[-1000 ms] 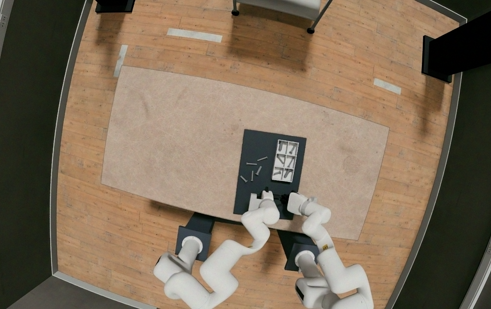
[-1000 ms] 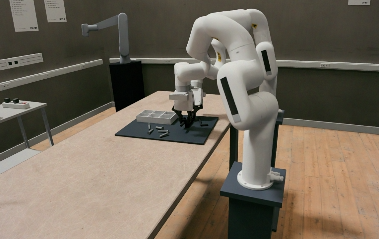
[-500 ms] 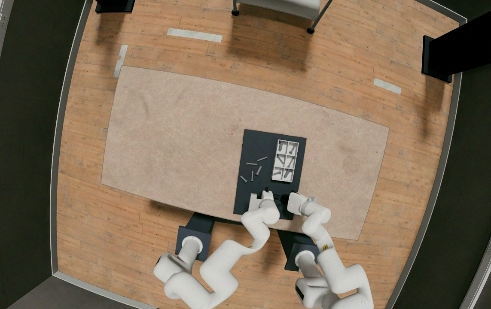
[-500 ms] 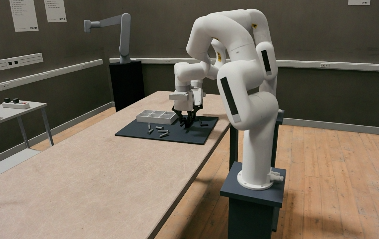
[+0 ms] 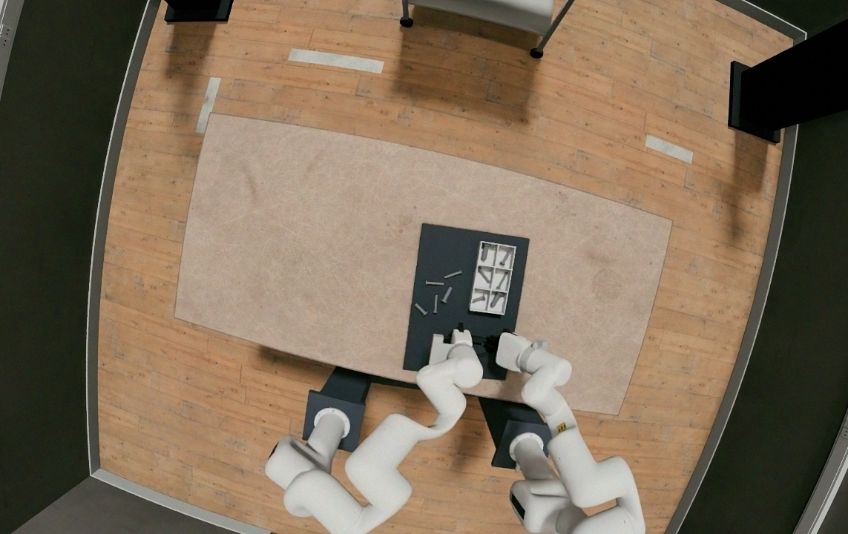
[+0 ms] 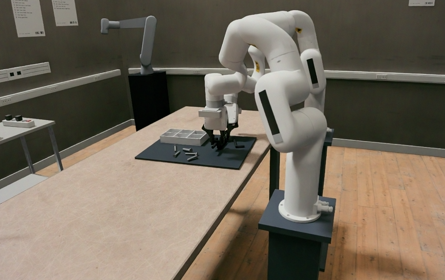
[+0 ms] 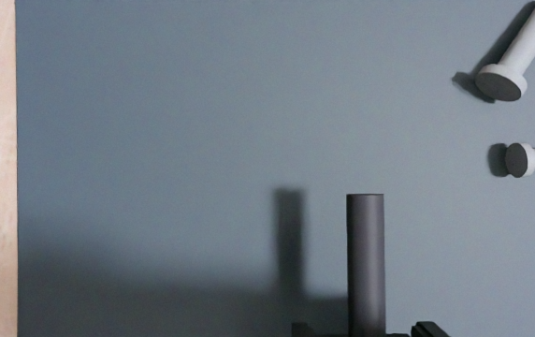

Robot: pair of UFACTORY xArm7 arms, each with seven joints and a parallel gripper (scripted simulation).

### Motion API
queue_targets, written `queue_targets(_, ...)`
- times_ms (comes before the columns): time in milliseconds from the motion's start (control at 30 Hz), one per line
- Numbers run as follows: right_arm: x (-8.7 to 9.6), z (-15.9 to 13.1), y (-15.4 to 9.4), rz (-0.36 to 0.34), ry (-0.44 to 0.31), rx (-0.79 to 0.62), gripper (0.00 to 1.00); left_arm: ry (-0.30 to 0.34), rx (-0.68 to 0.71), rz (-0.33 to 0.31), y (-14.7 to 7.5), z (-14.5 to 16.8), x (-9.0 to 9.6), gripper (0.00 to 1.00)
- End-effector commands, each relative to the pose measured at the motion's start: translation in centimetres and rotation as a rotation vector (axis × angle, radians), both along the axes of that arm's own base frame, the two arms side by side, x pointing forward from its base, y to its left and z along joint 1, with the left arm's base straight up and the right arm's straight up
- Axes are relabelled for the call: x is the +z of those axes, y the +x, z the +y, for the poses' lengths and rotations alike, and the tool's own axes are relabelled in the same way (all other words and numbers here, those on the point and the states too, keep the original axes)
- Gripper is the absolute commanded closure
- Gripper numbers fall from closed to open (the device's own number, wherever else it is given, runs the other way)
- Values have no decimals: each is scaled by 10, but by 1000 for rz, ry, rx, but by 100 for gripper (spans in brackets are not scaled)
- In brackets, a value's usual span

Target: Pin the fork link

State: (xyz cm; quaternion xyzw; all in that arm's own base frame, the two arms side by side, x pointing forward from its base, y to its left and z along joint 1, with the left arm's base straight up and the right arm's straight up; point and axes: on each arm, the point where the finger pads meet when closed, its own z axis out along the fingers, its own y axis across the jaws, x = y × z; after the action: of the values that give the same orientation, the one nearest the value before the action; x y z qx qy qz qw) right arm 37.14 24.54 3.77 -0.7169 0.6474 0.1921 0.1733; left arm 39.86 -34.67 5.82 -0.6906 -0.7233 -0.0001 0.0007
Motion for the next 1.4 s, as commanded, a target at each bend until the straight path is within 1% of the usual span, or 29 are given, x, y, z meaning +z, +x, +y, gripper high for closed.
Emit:
queue_targets(0,1,0,1,-3,1,0,100,-3,0,-3,1,-1,1,100)
queue_targets(1367,1,0,1,-3,1,0,100,-3,0,-3,1,-1,-6,100)
